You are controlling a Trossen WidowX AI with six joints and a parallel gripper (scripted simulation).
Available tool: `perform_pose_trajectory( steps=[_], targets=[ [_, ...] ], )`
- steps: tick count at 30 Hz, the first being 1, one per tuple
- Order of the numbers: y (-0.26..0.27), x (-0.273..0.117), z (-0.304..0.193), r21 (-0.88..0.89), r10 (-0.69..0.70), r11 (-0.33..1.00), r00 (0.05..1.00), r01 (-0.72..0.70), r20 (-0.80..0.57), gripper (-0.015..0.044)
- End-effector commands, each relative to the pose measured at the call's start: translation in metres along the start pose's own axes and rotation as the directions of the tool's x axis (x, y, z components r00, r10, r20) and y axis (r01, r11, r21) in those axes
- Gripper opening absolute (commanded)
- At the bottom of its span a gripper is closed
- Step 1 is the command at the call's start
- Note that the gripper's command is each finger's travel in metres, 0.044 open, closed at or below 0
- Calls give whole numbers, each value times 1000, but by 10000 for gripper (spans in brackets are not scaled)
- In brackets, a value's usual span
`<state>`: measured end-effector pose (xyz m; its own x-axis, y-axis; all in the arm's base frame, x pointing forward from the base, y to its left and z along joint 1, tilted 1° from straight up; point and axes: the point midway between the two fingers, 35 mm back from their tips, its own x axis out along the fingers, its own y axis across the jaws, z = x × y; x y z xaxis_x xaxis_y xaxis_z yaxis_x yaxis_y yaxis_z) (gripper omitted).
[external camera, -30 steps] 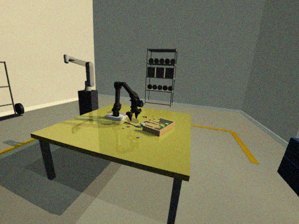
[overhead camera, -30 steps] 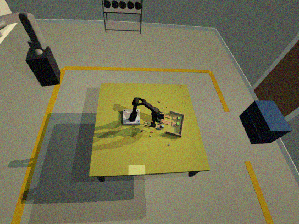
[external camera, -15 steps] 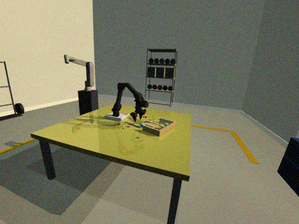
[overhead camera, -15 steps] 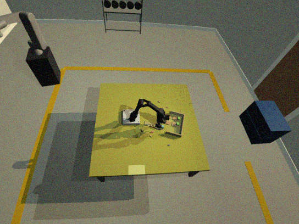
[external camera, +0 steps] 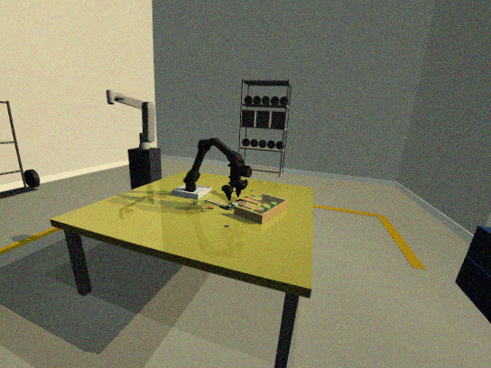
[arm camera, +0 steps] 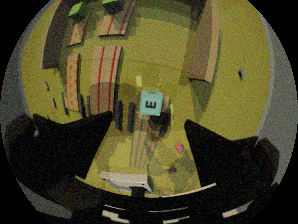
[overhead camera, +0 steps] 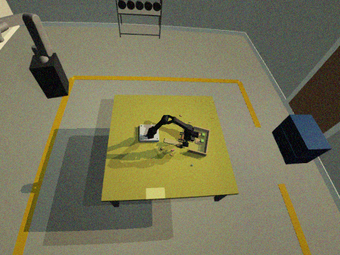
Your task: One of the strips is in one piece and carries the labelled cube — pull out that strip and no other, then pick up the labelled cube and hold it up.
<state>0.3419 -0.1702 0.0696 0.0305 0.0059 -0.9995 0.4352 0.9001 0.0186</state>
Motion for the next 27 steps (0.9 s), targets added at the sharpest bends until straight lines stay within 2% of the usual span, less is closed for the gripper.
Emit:
perform_pose_trajectory(
  steps=[1,7,27],
  targets=[
    [-1,-3,7,-5,-2,1000,1000,2,4,414],
    [-1,5,8,-5,-2,1000,1000,2,4,256],
    [-1,38,8,-5,-2,1000,1000,2,4,250]
  ],
)
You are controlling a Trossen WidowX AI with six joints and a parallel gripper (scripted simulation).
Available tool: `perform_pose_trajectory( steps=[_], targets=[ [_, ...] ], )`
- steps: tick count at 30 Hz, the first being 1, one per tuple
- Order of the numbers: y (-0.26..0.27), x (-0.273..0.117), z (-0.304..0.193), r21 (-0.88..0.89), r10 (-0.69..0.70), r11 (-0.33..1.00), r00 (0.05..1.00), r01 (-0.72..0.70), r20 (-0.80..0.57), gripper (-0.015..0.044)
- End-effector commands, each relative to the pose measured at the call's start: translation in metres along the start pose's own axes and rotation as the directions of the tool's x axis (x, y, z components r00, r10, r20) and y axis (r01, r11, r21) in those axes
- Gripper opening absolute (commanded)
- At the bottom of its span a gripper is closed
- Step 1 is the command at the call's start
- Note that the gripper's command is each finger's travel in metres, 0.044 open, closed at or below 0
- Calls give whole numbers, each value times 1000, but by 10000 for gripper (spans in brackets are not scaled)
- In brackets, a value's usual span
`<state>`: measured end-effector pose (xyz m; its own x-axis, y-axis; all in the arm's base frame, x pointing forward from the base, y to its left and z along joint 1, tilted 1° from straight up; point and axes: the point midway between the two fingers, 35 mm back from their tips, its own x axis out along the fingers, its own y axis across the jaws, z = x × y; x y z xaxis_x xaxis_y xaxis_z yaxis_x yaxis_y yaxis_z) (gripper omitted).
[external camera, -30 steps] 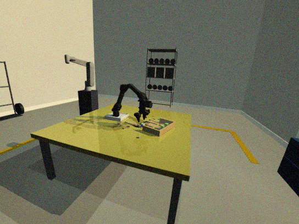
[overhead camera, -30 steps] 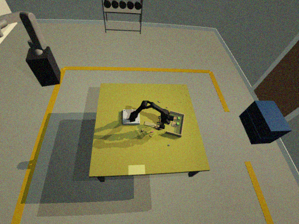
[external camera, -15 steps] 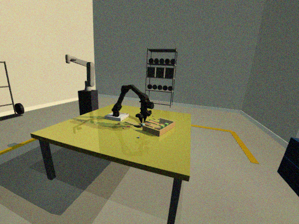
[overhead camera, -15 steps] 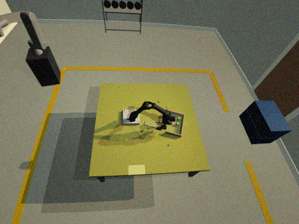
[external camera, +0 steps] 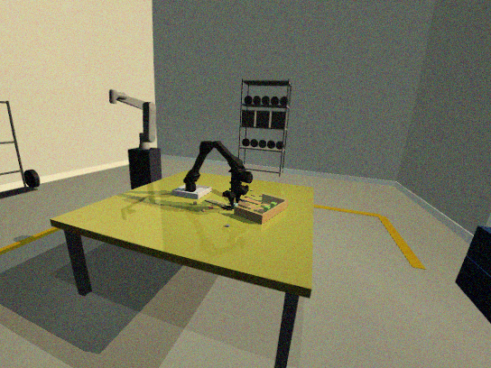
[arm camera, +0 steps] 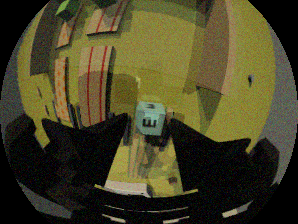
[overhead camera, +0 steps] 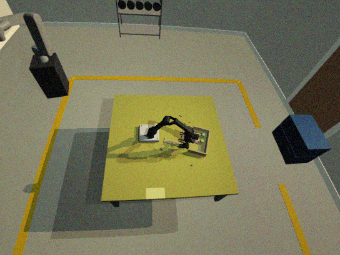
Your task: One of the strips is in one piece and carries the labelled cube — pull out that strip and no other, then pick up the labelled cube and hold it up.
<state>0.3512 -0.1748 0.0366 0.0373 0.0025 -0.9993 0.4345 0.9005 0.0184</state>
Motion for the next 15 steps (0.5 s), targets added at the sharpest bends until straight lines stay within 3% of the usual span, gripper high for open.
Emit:
perform_pose_trajectory(
  steps=[1,11,15],
  targets=[
    [0,6,-1,-4,-1,1000,1000,1,-3,250],
    [0,19,-2,-4,-1,1000,1000,1,-4,250],
    [0,16,-1,-1,0,1000,1000,0,-3,145]
  ],
)
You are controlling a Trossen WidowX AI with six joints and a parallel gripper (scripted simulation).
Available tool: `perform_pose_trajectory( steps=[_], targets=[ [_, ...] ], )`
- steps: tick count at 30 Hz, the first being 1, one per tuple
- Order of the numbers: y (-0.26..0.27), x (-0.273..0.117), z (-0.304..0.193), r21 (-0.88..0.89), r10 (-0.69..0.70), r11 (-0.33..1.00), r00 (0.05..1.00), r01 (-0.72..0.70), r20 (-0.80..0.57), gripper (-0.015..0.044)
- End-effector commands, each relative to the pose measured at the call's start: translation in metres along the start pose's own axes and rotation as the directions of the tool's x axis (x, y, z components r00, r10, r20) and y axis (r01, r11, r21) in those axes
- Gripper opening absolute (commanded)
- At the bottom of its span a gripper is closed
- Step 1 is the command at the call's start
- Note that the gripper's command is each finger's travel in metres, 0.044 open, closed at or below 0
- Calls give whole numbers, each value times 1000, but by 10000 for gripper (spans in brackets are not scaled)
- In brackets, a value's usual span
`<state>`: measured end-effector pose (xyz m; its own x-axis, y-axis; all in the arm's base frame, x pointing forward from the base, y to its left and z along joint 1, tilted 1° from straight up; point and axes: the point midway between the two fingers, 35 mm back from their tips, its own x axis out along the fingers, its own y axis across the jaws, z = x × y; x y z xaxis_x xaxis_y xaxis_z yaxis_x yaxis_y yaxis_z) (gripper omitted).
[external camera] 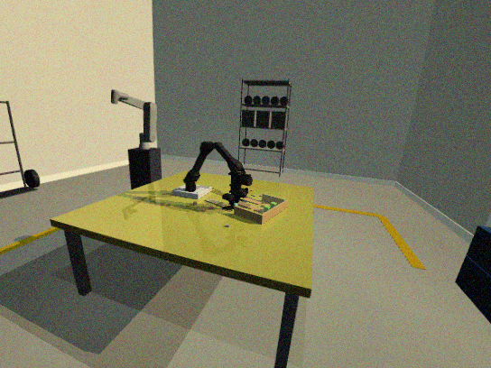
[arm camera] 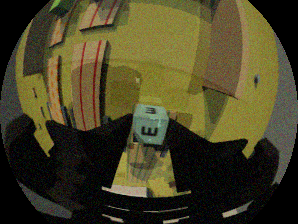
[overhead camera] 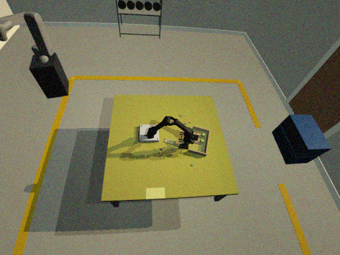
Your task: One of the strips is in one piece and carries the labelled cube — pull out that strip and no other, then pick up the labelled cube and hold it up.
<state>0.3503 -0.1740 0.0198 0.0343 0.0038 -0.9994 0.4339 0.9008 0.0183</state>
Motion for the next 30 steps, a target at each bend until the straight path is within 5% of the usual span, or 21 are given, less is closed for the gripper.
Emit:
perform_pose_trajectory(
  steps=[1,6,10,30],
  targets=[
    [0,0,0,0,0,1000,1000,0,1,138],
    [0,0,0,0,0,1000,1000,0,1,105],
    [0,-2,-2,0,0,1000,1000,0,0,0],
    [1,-43,-65,-4,-1,1000,1000,1,-5,0]
  ],
)
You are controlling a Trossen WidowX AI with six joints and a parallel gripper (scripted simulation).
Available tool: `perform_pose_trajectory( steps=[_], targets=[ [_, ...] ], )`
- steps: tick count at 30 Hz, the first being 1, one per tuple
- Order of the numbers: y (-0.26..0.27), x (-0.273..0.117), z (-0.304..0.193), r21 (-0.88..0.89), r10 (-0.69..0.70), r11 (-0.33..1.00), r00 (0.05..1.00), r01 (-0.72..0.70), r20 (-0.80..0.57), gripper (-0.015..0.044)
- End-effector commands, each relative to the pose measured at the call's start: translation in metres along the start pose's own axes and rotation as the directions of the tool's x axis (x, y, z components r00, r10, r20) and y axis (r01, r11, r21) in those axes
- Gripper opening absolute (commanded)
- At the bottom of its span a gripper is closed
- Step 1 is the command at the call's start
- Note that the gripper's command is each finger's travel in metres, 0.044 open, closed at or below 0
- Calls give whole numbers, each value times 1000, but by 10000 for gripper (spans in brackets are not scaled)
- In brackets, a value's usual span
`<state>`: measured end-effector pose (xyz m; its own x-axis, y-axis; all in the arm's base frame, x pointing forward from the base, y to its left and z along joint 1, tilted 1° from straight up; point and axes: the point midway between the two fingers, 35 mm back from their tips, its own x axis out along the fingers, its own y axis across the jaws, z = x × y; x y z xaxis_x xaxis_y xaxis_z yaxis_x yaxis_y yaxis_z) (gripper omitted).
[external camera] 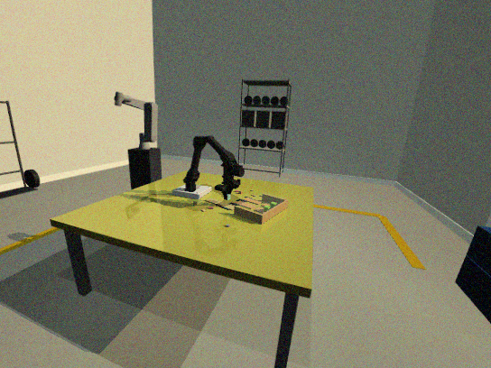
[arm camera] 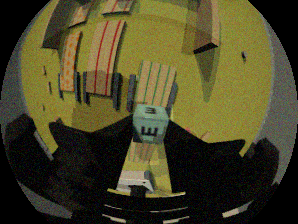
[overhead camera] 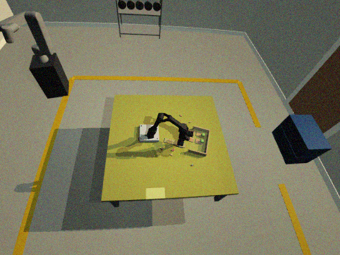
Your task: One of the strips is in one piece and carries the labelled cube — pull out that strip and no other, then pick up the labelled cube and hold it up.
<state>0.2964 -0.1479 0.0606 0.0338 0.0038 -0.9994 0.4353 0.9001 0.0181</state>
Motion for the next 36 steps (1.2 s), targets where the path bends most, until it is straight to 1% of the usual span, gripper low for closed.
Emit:
perform_pose_trajectory(
  steps=[1,8,15,36],
  targets=[
    [0,0,-10,-5,-1,1000,1000,1,-5,0],
    [0,-1,-27,-5,-1,1000,1000,1,-7,0],
    [0,-35,-27,-5,-1,1000,1000,1,-7,0],
    [0,-36,-27,-5,-1,1000,1000,1,-7,0]
  ],
)
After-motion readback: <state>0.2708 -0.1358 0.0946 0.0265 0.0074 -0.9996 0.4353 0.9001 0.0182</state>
